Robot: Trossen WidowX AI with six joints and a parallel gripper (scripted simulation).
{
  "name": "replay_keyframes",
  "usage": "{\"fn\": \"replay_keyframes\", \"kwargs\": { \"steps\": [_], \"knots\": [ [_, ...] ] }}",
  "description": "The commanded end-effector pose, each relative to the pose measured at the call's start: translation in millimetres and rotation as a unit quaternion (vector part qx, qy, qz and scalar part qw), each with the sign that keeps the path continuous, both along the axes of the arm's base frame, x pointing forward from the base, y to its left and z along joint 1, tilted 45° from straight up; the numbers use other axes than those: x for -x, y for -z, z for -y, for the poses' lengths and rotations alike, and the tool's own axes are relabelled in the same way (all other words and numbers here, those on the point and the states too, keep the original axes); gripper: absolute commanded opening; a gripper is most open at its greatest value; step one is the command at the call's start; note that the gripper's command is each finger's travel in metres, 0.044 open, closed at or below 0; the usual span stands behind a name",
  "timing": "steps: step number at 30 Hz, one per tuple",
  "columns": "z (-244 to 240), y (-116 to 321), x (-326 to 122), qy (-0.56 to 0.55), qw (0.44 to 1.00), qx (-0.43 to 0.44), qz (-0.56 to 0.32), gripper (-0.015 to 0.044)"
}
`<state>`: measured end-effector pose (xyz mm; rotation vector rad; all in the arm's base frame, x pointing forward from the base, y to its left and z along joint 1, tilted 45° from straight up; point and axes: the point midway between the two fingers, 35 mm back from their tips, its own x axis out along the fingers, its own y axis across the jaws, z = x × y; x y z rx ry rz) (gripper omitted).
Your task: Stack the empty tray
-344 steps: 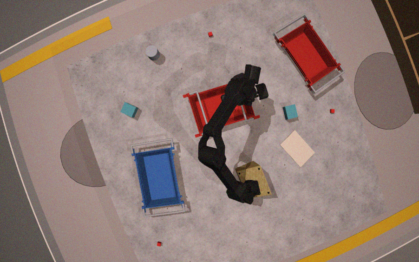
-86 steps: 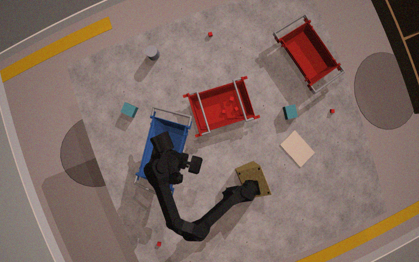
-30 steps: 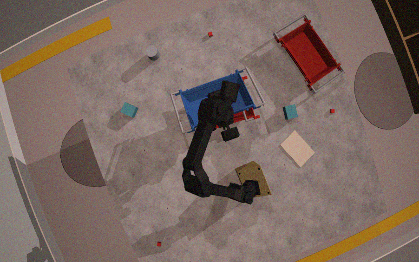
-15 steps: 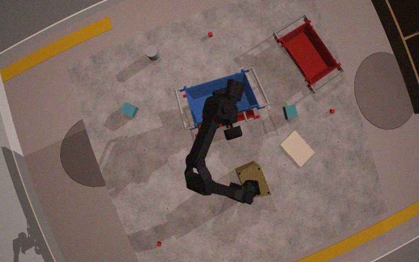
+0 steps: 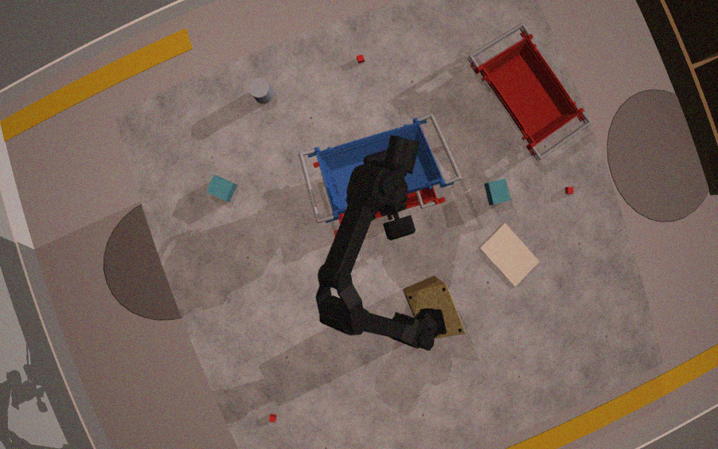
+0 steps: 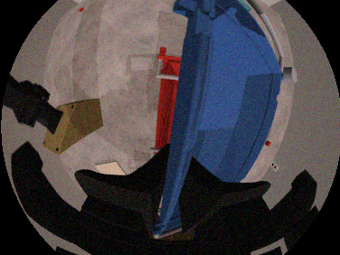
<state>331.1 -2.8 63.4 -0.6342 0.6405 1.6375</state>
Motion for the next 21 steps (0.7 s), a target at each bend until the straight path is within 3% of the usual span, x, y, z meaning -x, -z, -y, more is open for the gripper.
{"fn": "replay_keyframes", "kwargs": {
  "steps": [1,21],
  "knots": [
    [4.6,-2.7,-3.7,0.008,1.0,0.001,0.008,0.0],
    [3.7,-1.1,-4.2,0.008,1.0,0.002,0.008,0.0]
  ]
}}
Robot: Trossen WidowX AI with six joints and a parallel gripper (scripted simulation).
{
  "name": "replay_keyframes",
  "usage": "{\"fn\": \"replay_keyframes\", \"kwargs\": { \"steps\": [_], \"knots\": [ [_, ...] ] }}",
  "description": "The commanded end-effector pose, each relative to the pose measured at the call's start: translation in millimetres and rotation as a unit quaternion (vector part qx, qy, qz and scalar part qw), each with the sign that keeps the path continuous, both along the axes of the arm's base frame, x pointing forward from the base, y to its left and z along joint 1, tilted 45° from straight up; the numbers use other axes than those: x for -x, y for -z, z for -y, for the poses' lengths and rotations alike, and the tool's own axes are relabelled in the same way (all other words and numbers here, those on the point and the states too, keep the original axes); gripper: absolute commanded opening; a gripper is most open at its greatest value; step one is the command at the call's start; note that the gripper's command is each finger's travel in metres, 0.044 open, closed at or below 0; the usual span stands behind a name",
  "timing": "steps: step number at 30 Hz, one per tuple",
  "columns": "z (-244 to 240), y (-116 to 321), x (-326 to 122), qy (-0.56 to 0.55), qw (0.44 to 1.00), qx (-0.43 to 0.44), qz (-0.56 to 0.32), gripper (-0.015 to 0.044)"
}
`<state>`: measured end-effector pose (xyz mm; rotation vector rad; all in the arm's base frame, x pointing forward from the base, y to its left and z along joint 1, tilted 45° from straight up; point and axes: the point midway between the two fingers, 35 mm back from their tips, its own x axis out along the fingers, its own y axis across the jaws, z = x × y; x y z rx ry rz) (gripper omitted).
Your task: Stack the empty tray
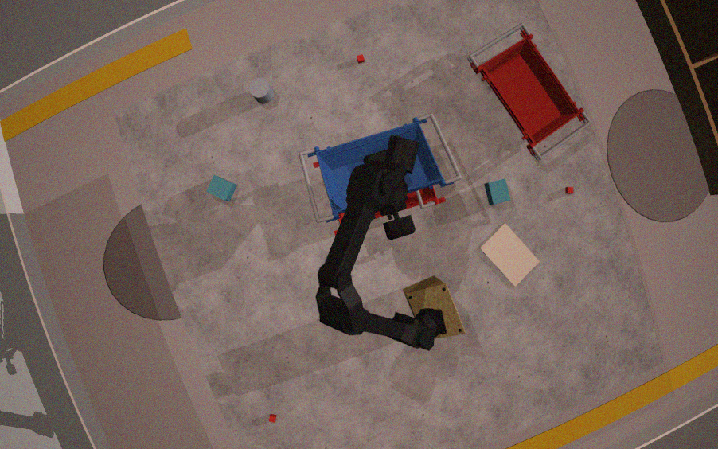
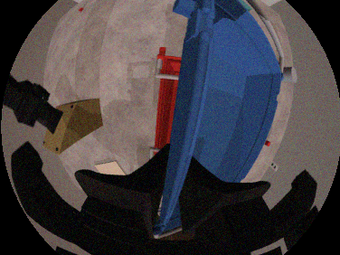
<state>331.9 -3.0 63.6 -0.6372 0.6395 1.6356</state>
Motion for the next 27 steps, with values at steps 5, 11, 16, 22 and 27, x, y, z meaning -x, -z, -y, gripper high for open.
{"fn": "replay_keyframes", "kwargs": {
  "steps": [5,11,16,22,27],
  "knots": [
    [-2,5,-3,0.008,1.0,0.001,0.007,0.0],
    [-9,12,-2,0.008,1.0,0.001,0.007,0.0],
    [-15,19,-1,0.008,1.0,0.001,0.007,0.0],
    [-23,26,1,0.008,1.0,0.001,0.007,0.0],
    [-28,32,3,0.008,1.0,0.001,0.007,0.0]
  ]
}}
